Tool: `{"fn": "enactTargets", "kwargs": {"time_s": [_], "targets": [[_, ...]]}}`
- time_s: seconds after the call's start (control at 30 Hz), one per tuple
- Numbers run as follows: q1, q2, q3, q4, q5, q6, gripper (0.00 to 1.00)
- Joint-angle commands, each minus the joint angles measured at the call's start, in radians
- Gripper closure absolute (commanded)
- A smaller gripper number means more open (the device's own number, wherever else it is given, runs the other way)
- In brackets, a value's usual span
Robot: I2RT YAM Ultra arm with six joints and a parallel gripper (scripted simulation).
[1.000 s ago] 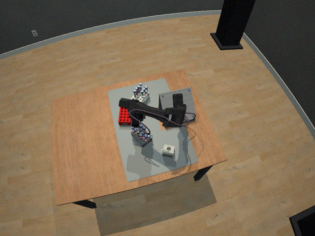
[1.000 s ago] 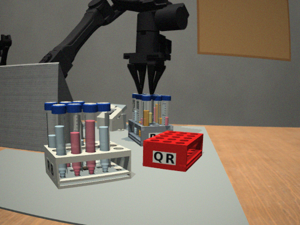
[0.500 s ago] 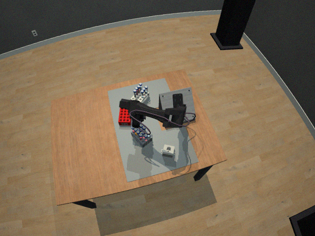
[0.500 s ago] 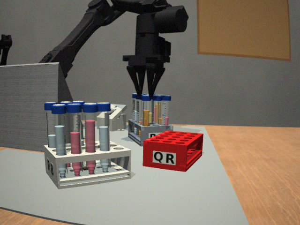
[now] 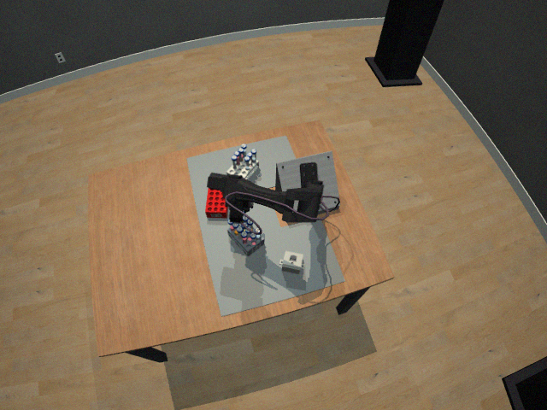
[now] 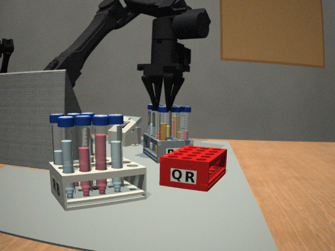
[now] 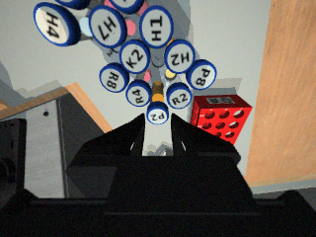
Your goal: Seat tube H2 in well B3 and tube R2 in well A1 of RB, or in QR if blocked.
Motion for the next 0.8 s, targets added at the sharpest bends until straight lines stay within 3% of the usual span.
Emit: {"fn": "enactTargets", "kwargs": {"time_s": [0.0,0.1,0.13,0.37,0.4,0.77], "targets": [[-0.004,-0.025,-0.021,0.017,-0.019,0.011,0.70],[-0.005,-0.025,-0.020,0.019,-0.019,0.012,0.70],[-0.004,-0.027,0.017,0.014,-0.020,0.013,0.70],[-0.008,-0.025,0.016,0.013,-0.020,0.014,0.70],[-0.008,-0.025,0.016,0.013,-0.020,0.014,1.00],[-0.008,-0.025,0.016,0.013,-0.020,0.013,1.00]]}}
